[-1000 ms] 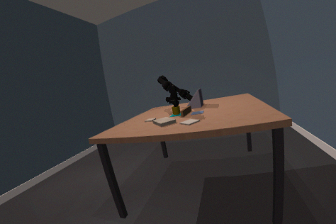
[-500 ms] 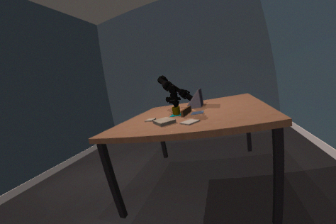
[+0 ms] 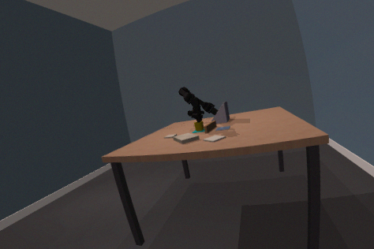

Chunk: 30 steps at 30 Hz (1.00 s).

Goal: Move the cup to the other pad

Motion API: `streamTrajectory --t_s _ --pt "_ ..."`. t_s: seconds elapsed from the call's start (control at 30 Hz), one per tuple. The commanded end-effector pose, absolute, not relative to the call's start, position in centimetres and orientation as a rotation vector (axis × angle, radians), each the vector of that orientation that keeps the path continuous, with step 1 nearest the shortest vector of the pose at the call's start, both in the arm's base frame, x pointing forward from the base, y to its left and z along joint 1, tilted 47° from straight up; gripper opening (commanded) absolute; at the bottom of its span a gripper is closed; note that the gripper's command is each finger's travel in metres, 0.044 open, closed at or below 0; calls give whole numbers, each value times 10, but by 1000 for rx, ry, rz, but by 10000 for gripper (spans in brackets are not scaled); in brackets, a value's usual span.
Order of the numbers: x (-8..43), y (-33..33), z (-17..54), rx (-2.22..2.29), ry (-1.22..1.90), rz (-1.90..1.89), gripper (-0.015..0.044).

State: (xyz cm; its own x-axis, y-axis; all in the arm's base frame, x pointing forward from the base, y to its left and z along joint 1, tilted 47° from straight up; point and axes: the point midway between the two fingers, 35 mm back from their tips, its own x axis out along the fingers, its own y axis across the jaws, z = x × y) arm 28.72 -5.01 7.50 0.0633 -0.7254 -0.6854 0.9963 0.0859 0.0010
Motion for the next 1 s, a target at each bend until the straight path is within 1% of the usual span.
streamTrajectory --t_s 0.0,0.97 --pt "288 -45 79 566 605 -1406 147" --pt "285 -18 106 561 607 -1404 147"
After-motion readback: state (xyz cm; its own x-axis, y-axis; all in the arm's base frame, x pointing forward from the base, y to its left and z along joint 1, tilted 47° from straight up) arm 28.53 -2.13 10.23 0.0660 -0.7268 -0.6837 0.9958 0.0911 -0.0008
